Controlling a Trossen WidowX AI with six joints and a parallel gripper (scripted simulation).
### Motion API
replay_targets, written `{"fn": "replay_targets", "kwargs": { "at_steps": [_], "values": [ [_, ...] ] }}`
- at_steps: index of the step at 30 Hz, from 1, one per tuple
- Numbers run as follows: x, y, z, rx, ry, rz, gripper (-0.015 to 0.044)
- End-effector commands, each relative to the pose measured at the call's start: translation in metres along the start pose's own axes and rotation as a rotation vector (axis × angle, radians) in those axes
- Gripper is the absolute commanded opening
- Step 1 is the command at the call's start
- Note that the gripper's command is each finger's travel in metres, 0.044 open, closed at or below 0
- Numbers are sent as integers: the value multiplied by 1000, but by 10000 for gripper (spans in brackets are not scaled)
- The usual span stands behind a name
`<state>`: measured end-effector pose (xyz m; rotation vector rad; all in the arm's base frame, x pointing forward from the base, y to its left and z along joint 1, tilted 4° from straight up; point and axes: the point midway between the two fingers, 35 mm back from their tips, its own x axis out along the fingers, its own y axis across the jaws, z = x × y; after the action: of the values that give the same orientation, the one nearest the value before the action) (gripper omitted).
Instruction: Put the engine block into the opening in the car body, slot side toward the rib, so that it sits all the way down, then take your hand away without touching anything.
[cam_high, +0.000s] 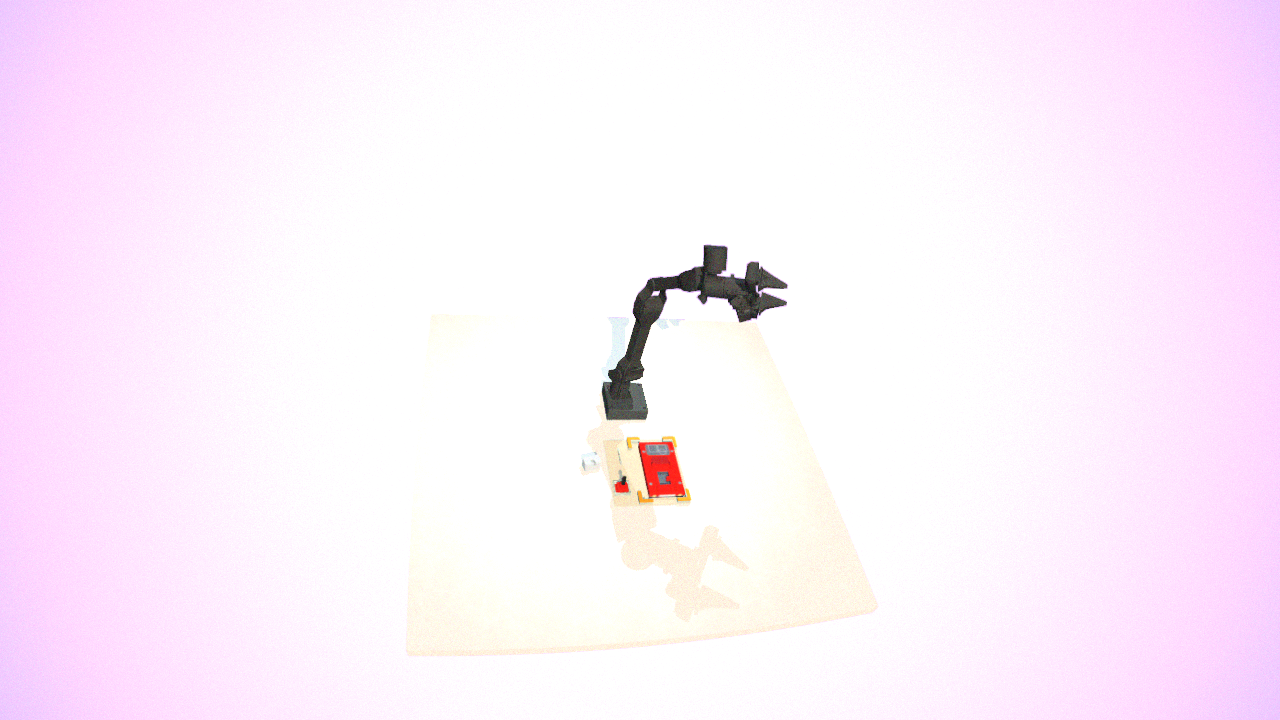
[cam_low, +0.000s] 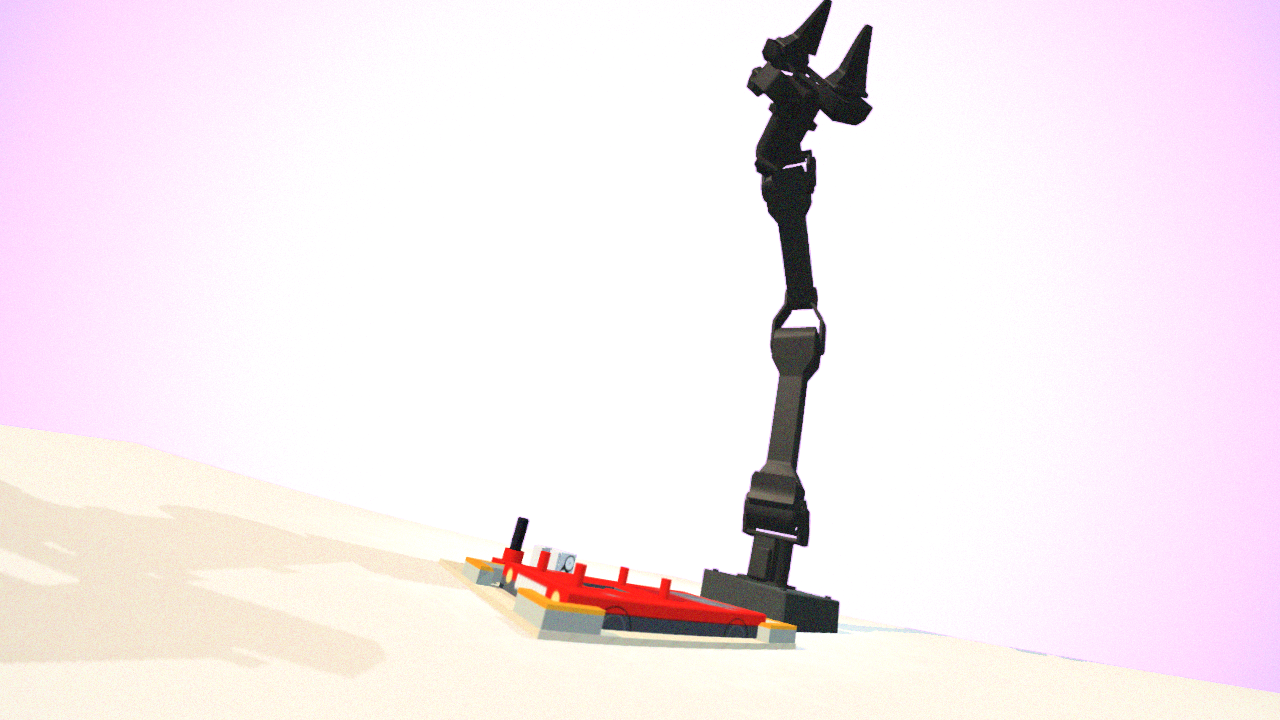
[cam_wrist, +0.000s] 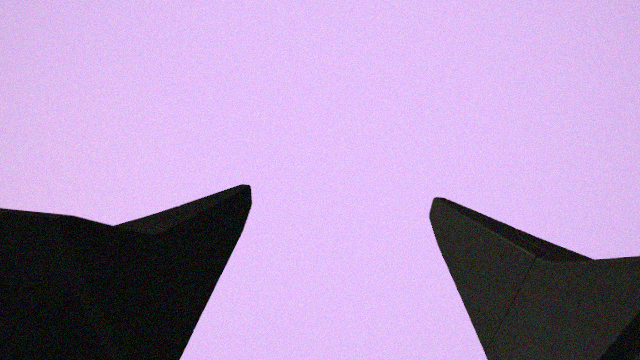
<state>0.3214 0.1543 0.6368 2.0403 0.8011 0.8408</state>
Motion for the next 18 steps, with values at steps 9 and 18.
{"fn": "replay_targets", "kwargs": {
  "at_steps": [9,18],
  "values": [
    [-3,-9,48,80,-170,7,440],
    [-26,-30,136,186,-433,-16,440]
  ]
}}
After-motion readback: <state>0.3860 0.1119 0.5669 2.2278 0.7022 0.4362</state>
